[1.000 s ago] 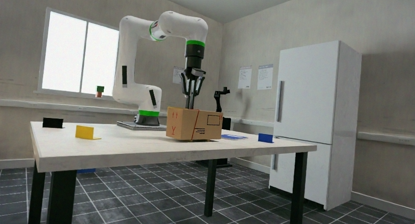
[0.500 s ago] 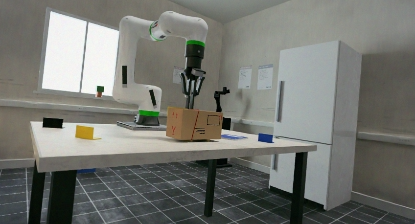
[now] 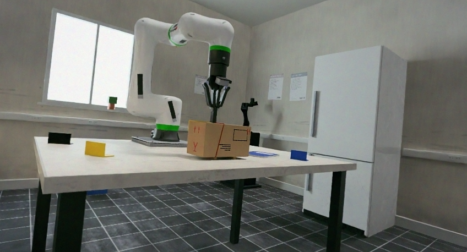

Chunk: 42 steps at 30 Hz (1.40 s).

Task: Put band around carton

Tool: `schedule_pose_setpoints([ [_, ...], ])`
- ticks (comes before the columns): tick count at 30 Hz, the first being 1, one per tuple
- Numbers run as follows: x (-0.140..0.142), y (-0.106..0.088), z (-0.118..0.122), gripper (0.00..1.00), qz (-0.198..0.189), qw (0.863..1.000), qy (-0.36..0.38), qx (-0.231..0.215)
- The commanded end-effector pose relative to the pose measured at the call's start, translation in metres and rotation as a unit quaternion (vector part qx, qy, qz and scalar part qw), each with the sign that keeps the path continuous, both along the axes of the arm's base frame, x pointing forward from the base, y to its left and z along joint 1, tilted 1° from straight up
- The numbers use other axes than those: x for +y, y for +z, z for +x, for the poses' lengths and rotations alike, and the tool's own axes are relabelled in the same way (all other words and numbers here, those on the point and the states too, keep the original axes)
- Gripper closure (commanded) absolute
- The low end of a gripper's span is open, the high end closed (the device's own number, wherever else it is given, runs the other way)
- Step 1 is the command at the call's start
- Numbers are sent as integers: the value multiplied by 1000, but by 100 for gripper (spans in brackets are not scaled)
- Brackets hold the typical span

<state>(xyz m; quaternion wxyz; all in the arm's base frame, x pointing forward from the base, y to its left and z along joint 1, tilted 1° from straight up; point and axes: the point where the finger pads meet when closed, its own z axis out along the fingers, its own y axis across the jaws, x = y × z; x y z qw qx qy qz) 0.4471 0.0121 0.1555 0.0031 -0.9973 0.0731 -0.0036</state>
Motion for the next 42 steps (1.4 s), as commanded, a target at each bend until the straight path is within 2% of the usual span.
schedule_pose_setpoints([
  [1,0,1,0,90,0,1000,0,-1],
  [27,0,1,0,90,0,1000,0,-1],
  [42,0,14,0,90,0,1000,0,-1],
])
